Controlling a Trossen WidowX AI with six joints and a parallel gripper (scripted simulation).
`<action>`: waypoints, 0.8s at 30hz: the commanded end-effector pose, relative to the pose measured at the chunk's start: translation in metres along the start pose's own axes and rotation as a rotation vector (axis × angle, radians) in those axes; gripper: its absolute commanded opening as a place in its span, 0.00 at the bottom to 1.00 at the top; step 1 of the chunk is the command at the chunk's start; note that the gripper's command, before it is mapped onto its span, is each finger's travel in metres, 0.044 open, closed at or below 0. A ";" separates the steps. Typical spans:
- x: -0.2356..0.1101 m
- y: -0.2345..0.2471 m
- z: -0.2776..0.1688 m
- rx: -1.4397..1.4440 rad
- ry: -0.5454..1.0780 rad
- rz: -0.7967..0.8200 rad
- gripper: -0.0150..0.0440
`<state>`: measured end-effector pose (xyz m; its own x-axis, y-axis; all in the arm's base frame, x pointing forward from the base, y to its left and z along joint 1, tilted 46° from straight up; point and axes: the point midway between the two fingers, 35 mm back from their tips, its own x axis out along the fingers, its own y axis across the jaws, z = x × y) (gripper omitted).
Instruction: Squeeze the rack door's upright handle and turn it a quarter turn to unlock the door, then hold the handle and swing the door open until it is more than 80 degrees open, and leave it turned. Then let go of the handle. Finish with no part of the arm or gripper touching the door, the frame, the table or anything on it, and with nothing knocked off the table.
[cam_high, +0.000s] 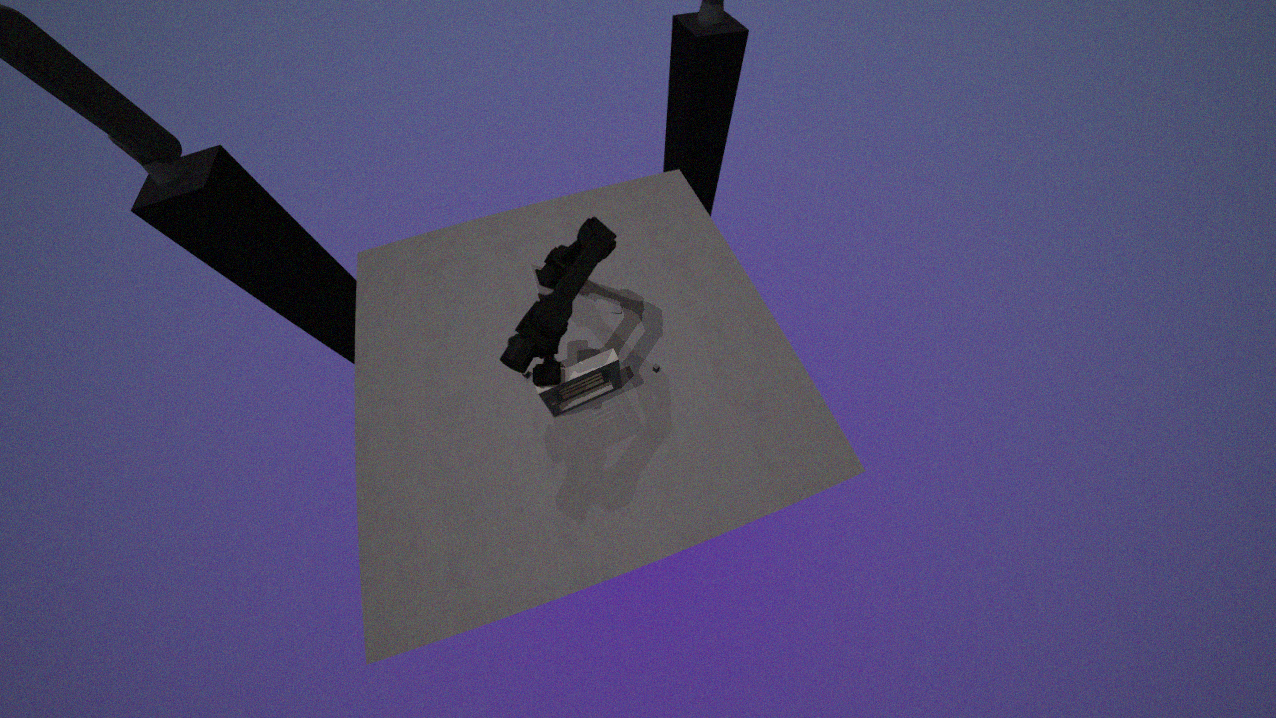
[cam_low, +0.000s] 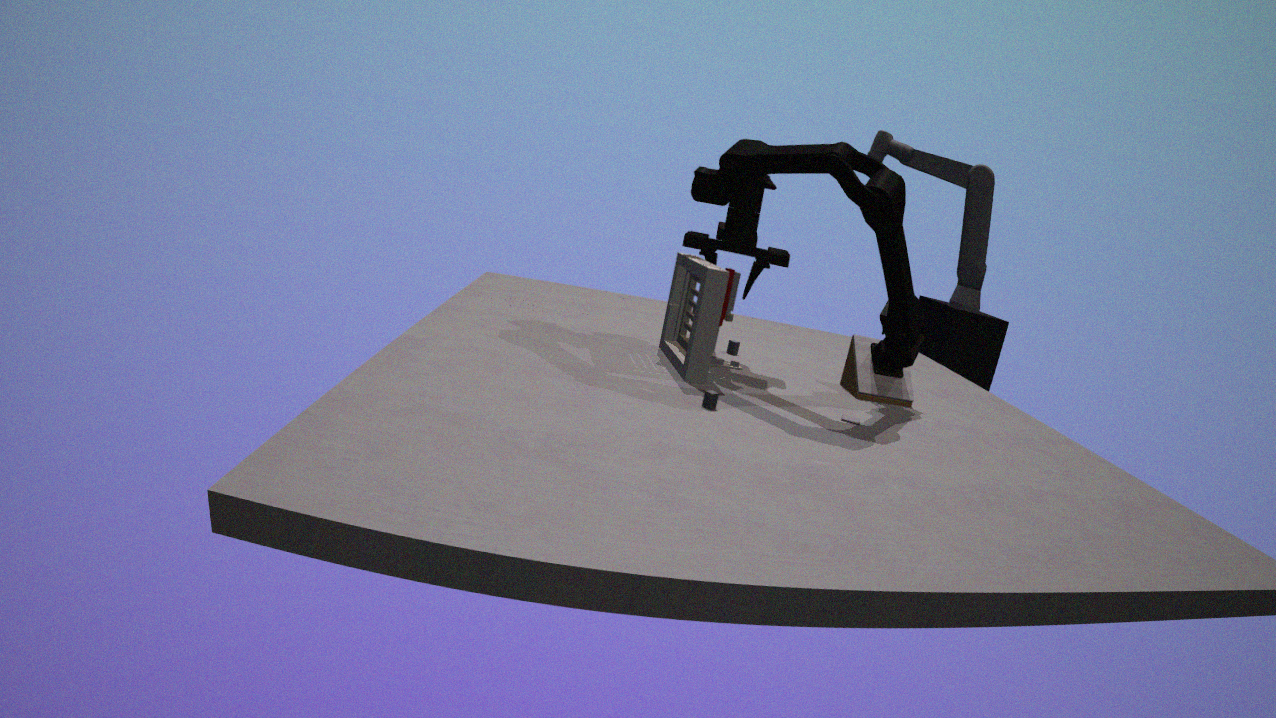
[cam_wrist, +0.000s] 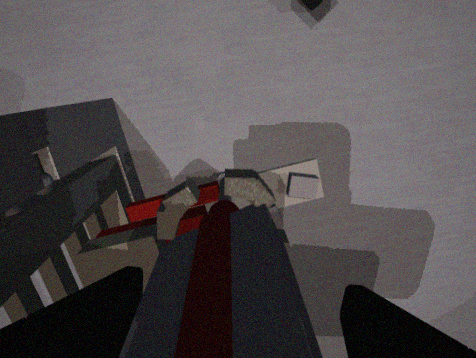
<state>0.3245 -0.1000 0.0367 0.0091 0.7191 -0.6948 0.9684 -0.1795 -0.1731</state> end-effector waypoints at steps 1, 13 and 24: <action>0.001 0.005 -0.001 -0.040 -0.002 0.016 0.75; 0.001 0.005 -0.001 -0.626 -0.007 0.015 0.75; 0.001 0.005 -0.001 -1.171 -0.011 0.014 0.75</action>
<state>0.3278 -0.1025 0.0356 0.0245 0.7128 -0.7010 0.6969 0.4905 0.5232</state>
